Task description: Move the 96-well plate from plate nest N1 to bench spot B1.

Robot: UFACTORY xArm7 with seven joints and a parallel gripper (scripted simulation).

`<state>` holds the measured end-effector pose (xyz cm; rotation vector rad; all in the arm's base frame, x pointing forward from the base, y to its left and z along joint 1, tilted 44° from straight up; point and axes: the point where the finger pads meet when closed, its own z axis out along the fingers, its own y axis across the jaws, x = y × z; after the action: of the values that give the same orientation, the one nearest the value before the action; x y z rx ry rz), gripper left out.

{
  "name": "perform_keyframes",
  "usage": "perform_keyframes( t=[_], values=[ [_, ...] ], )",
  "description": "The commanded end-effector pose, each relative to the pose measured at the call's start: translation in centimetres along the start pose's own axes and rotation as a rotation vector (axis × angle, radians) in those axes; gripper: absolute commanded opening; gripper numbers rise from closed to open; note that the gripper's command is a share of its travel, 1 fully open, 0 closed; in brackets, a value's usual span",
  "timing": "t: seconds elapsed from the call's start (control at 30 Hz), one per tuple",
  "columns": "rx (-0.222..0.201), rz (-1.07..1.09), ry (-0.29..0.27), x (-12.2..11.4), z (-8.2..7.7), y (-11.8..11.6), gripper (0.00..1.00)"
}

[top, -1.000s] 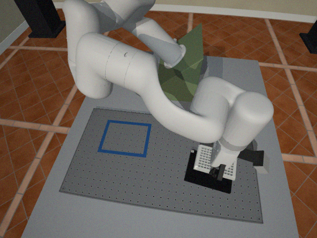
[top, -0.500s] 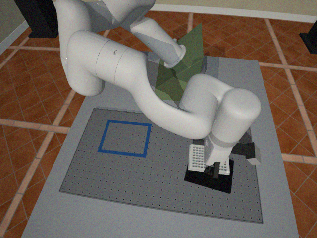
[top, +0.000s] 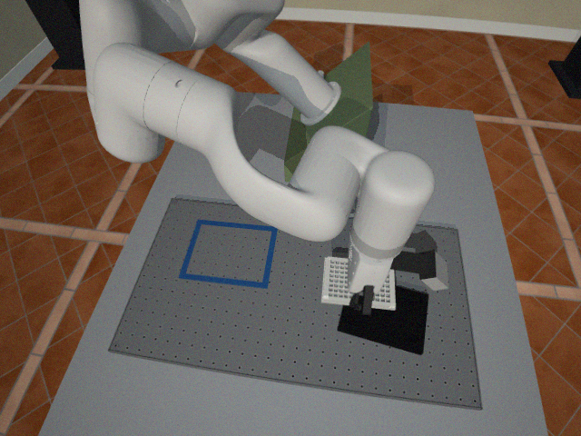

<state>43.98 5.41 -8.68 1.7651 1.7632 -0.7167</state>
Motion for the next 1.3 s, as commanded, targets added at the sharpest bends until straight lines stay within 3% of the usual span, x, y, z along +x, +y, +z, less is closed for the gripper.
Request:
perform_keyframes(
  t=[0.0, 1.27],
  values=[
    [-0.006, 0.0, 0.006, -1.7, -0.2, -0.4, 0.0],
    [-0.006, 0.0, 0.005, -12.6, 0.2, -3.7, 0.0]
  ],
)
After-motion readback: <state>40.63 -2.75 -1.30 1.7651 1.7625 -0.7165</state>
